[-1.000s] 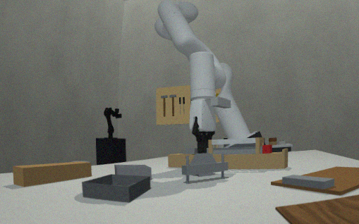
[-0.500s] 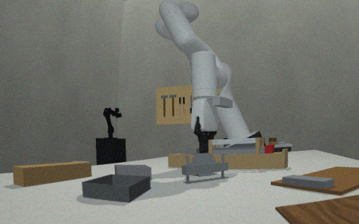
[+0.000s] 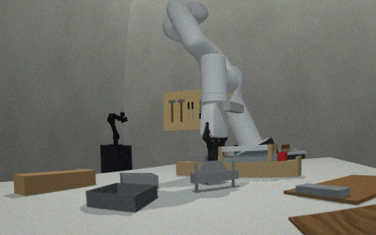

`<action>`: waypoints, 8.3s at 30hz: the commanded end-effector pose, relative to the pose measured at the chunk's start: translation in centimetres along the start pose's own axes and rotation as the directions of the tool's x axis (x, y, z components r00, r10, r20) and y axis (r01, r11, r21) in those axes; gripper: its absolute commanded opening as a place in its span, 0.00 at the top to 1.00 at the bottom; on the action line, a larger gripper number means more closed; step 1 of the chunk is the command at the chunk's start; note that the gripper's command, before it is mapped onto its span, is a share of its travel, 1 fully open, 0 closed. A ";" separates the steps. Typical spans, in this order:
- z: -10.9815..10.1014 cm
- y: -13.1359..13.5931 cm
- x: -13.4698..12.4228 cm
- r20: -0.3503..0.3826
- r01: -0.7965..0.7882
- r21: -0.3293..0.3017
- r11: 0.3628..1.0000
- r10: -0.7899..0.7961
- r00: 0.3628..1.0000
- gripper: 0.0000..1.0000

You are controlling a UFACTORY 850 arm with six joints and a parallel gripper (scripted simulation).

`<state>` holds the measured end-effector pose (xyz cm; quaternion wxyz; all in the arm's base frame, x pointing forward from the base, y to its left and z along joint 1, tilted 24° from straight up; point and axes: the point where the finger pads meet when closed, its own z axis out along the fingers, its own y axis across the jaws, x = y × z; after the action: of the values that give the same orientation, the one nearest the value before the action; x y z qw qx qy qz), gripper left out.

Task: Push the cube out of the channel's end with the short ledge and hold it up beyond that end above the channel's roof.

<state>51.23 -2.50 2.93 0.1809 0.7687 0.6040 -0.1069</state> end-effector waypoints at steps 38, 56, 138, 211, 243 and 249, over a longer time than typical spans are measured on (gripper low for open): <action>-6.0 0.0 0.0 0.000 0.000 -0.001 1.000 0.000 1.000 0.61; -7.0 0.3 -3.8 -0.001 0.000 -0.001 1.000 0.000 1.000 1.00; -7.0 0.1 -7.2 0.000 0.000 -0.001 1.000 0.000 1.000 1.00; -2.4 0.1 23.6 0.000 -0.002 -0.001 1.000 0.002 1.000 0.56; 0.1 0.1 23.6 0.000 -0.002 -0.001 1.000 0.002 1.000 1.00; 0.1 0.1 23.6 0.000 -0.002 -0.001 1.000 0.002 1.000 1.00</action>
<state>57.09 18.38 -6.22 0.1812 0.7693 0.6032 -0.1070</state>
